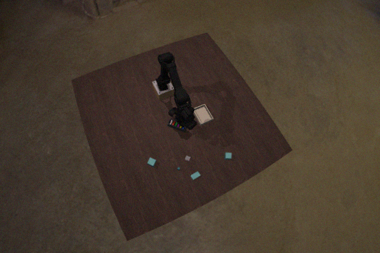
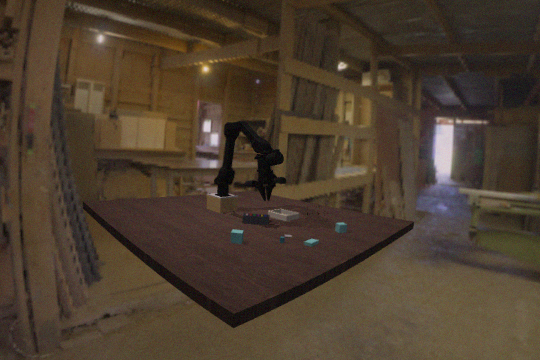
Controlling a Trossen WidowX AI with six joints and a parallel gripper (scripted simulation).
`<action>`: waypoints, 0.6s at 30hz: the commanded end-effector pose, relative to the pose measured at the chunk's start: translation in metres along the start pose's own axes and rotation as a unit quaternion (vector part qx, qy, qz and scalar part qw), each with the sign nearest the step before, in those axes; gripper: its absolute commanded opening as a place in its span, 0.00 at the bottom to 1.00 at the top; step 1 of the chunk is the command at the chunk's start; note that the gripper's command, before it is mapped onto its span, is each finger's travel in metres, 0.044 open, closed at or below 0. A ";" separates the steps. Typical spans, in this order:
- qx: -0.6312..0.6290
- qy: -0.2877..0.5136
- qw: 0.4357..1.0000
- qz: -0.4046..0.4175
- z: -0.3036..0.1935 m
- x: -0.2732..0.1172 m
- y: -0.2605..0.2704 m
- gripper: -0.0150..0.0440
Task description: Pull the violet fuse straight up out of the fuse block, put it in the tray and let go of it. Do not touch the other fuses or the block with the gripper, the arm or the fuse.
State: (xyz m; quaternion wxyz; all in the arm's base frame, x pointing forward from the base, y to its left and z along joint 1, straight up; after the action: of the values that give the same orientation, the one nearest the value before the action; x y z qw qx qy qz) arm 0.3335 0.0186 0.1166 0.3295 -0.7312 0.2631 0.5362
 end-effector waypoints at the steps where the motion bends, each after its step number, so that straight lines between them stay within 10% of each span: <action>1: -0.186 -0.111 0.974 0.067 0.018 0.034 0.038 0.36; 18: -0.187 -0.112 0.974 0.067 0.022 0.040 0.038 0.36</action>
State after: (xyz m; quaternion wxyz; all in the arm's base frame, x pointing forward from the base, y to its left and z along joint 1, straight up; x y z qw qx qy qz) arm 0.3045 0.0091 0.0707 0.1784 -0.6979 0.1704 0.6723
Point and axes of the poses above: the point midway between the two fingers, 35 mm back from their tips, its own x axis out along the fingers, its own y axis across the jaws, z = x × y, the point moved 4 cm from there along -x, back along the fingers, and after that the axes turned 14 degrees about -x, right-handed, at the moved point
